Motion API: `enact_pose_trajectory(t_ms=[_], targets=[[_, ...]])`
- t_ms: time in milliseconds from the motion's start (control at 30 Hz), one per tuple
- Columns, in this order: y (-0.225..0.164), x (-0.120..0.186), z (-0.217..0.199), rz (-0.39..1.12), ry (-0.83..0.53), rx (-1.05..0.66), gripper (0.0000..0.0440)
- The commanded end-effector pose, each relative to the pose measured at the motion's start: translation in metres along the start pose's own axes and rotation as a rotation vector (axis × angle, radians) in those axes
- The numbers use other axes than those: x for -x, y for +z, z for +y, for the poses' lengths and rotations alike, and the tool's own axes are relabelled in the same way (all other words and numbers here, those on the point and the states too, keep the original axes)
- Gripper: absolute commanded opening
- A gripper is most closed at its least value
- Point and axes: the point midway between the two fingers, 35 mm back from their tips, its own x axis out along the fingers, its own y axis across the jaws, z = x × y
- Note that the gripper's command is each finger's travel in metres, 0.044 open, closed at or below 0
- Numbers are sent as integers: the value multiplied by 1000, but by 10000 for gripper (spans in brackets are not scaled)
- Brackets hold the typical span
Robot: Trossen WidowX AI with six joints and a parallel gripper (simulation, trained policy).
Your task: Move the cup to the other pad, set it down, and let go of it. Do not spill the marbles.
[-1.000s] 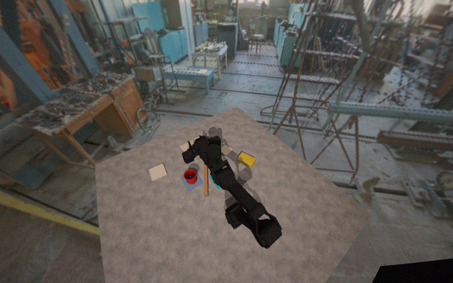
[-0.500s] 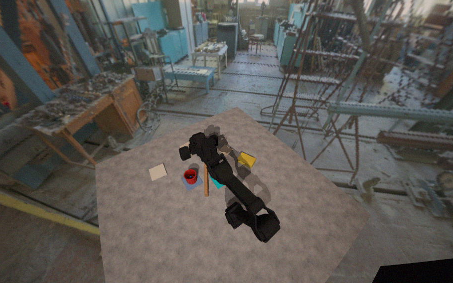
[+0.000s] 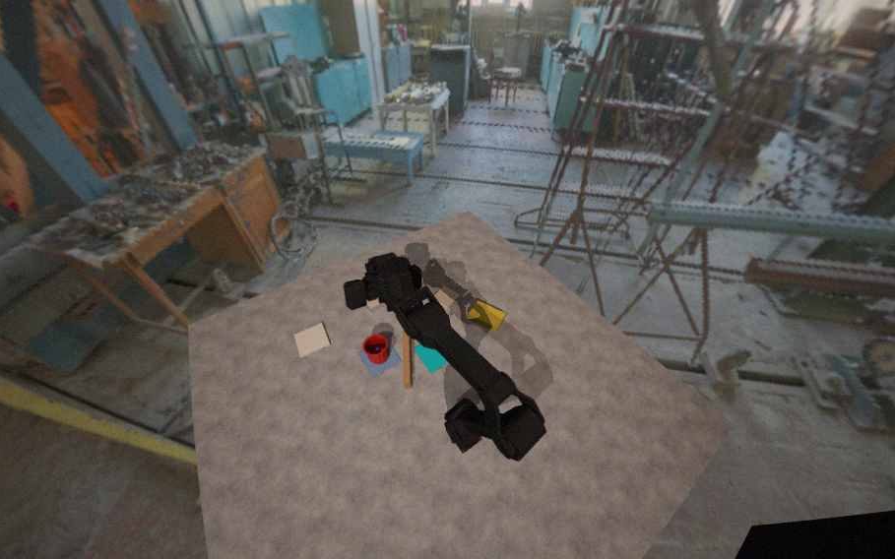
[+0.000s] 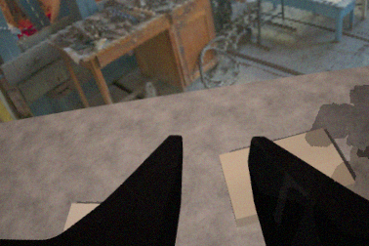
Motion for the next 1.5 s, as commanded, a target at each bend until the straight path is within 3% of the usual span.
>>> enact_pose_trajectory(t_ms=[0,800,1467], targets=[[0,-4,3,36,-5,-38,111],[-16,-28,25,330,-74,-306,126],[-46,-39,33,585,-236,-513,120]])
